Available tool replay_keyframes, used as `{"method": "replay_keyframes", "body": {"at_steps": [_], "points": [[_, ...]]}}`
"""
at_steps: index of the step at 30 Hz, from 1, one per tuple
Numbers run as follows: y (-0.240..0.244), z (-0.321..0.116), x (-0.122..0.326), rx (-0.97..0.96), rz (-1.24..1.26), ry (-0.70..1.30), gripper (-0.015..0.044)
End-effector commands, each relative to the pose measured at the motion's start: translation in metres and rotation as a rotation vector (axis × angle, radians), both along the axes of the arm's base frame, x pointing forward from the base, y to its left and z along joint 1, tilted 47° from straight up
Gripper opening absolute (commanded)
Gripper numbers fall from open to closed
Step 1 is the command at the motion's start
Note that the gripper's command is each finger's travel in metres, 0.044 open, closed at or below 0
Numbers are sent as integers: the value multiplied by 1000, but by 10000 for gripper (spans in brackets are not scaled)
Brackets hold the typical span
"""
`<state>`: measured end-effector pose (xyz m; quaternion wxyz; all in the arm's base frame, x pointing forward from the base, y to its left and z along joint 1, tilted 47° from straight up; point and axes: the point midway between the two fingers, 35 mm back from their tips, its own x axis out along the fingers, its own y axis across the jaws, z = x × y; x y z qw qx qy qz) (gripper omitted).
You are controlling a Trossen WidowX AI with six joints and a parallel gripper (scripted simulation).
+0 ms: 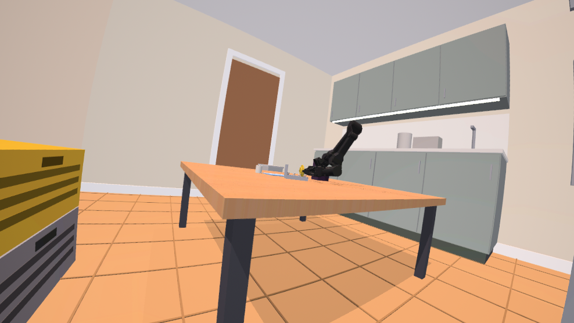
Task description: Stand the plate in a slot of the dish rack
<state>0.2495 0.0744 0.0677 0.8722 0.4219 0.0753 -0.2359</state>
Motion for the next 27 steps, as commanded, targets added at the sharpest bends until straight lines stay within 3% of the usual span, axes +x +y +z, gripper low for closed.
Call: {"method": "replay_keyframes", "body": {"at_steps": [1,12,19,27], "points": [[0,0,0,0,0,0,105],[0,0,0,0,0,0,394],[-1,1,0,0,0,1,400],[-37,42,3,2,-10,20,400]]}}
